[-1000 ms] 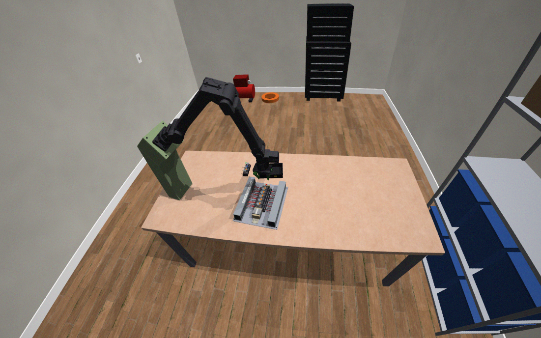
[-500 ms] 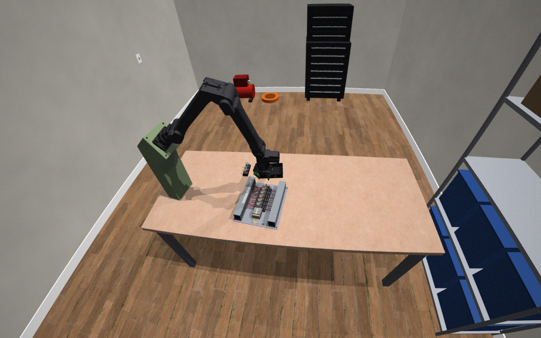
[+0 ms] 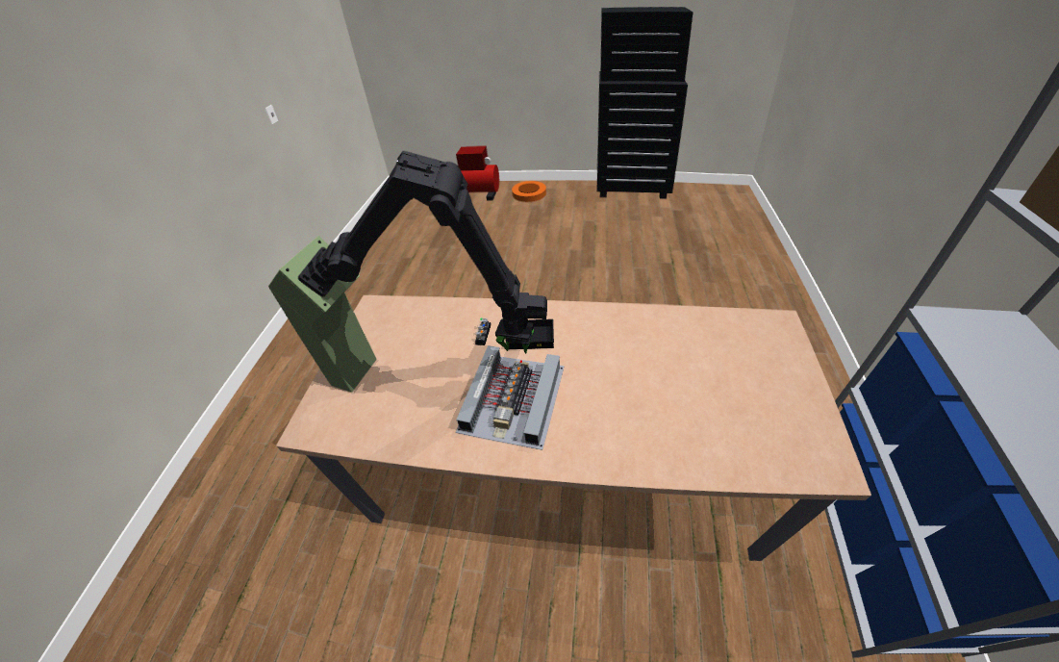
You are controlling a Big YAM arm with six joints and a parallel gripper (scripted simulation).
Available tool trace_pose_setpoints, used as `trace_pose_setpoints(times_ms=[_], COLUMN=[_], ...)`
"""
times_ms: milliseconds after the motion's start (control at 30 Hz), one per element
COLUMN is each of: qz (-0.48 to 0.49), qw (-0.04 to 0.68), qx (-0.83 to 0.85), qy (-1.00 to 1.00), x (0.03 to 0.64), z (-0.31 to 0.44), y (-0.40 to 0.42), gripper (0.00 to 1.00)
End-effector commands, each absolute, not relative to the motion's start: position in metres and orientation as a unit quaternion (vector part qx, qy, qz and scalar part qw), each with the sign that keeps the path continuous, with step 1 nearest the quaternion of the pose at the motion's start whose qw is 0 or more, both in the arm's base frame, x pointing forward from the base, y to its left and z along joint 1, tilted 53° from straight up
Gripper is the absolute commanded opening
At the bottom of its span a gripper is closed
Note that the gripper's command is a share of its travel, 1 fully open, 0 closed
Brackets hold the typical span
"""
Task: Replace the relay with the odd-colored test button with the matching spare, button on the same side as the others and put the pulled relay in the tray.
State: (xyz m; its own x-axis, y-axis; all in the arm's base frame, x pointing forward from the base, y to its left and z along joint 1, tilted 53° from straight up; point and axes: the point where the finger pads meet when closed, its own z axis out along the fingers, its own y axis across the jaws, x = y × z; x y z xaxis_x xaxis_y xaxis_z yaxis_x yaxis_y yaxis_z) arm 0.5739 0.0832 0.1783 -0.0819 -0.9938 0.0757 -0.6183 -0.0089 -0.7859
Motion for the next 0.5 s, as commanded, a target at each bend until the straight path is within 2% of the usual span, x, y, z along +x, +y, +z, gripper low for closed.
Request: trace_pose_setpoints(times_ms=[0, 467], qz=[-0.354, -0.353], qw=[0.291, 0.283], qx=[-0.613, -0.616], qy=[0.643, 0.646], x=[0.577, 0.596], z=[0.202, 0.180], y=[0.089, 0.082], gripper=[0.59, 0.59])
